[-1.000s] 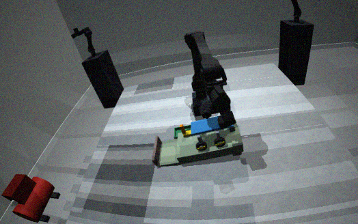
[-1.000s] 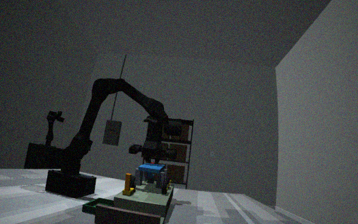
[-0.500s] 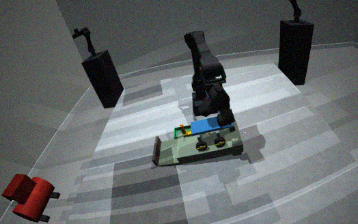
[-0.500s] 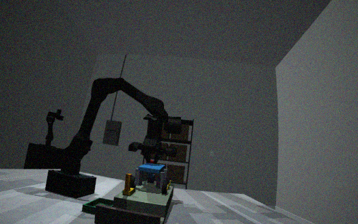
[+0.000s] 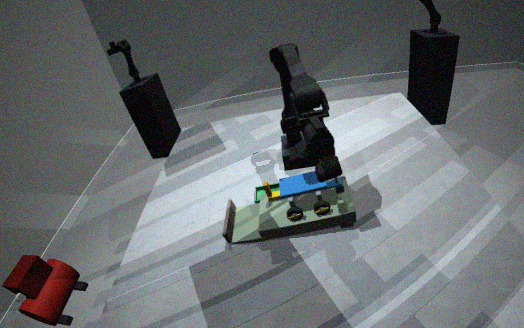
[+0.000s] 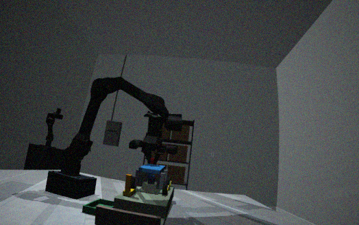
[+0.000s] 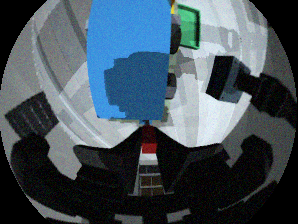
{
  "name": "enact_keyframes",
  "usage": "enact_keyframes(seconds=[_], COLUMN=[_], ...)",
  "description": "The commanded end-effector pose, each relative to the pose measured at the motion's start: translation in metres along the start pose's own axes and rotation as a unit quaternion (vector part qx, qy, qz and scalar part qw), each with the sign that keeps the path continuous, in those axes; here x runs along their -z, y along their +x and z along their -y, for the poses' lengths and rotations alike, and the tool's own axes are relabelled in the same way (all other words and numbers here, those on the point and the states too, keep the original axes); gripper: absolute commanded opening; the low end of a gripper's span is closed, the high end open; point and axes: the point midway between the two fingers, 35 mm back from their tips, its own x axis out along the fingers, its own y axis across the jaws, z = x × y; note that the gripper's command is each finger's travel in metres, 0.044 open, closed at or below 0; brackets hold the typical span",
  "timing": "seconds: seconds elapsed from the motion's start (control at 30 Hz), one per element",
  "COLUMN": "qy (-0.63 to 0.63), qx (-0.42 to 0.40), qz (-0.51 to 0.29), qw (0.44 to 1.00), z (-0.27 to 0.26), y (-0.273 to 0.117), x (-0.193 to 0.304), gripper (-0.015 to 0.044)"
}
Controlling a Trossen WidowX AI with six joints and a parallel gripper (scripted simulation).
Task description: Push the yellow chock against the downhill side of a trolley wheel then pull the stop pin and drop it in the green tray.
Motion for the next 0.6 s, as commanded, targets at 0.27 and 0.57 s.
enact_keyframes(seconds=[0.27,0.57], qy=[-0.003,-0.003], qx=[-0.001,-0.001], qz=[-0.003,-0.003], qw=[1.0,1.0], z=[-0.001,-0.001], y=[-0.011,-0.017], x=[0.002,0.004], gripper=[0.0,0.0])
